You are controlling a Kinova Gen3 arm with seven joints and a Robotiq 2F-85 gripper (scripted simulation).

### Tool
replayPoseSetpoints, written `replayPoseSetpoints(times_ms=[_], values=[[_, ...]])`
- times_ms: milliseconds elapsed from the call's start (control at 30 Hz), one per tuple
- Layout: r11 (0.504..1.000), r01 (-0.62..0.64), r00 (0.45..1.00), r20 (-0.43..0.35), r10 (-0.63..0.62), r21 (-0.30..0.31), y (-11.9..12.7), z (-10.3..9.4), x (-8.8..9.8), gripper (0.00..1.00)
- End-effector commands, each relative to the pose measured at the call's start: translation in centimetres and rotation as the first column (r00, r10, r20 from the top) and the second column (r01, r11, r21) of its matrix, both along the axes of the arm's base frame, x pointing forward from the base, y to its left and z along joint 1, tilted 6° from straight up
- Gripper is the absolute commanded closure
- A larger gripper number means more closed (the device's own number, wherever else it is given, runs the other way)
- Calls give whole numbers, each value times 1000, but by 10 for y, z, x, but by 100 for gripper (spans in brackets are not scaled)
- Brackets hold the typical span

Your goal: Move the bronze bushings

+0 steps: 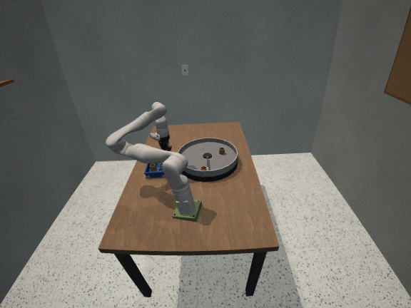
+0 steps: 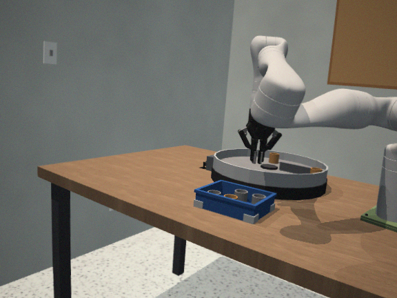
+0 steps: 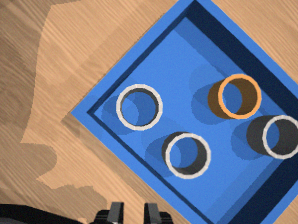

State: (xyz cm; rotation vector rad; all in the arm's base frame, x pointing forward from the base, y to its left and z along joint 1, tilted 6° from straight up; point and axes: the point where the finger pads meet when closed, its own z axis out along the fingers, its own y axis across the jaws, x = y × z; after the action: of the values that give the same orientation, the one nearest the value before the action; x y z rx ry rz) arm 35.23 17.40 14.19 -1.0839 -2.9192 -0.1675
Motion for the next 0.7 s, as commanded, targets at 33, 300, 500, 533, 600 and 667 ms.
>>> replayPoseSetpoints(times_ms=[33, 300, 500, 533, 600, 667], values=[[1000, -26, 1000, -3, 26, -9, 50, 2, -6, 88], [1000, -26, 1000, -2, 26, -9, 88, 6, -10, 88], [1000, -26, 1000, -3, 26, -9, 105, 8, -12, 88], [1000, -26, 1000, -3, 26, -9, 106, 8, -13, 88], [1000, -26, 1000, -3, 26, -9, 107, 8, -13, 88], [1000, -26, 1000, -3, 26, -9, 108, 8, -13, 88]])
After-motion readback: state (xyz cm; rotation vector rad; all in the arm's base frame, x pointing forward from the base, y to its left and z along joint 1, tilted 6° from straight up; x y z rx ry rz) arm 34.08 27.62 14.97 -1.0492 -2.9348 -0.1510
